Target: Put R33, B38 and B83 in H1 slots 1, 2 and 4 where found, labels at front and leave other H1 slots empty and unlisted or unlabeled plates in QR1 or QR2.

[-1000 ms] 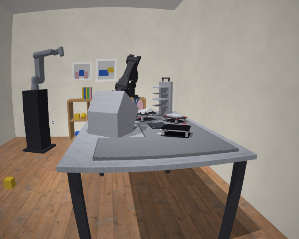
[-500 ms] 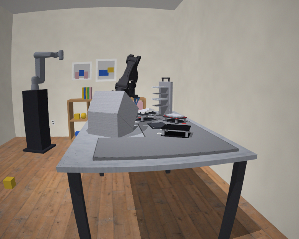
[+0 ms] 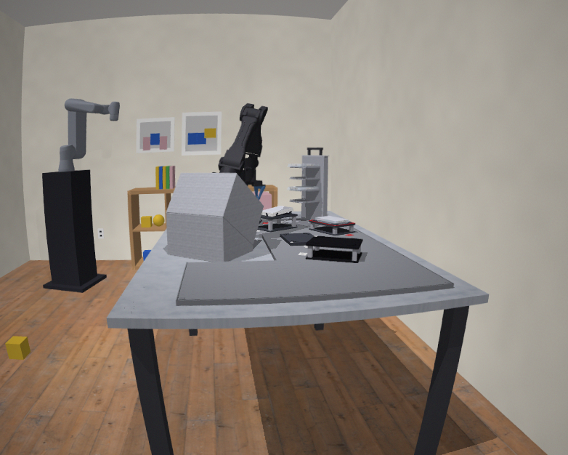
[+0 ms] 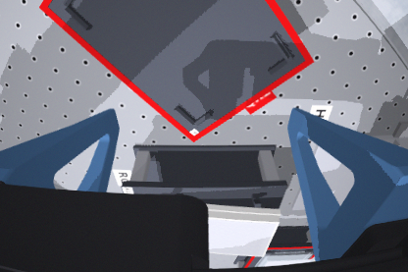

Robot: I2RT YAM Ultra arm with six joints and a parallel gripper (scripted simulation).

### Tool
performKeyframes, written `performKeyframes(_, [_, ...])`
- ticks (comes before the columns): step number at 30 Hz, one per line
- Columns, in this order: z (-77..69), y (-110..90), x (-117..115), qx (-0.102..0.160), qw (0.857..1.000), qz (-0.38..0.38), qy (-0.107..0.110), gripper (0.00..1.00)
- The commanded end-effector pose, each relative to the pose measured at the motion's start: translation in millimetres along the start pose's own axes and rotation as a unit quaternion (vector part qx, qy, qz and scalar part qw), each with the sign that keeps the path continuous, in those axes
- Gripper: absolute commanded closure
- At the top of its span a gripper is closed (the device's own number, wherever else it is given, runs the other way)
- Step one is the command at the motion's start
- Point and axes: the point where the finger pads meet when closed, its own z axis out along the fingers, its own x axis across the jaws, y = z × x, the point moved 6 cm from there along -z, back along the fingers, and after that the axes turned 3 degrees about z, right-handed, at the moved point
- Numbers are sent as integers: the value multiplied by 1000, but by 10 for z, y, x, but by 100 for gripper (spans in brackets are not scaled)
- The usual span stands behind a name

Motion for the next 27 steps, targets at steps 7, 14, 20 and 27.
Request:
performKeyframes(7, [-34, 31, -24, -10, 1000, 1, -4, 0])
performKeyframes(14, [-34, 31, -24, -10, 1000, 1, -4, 0])
performKeyframes(20, [-34, 31, -24, -10, 1000, 1, -4, 0])
performKeyframes(27, [-225, 87, -51, -24, 1000, 1, -10, 0])
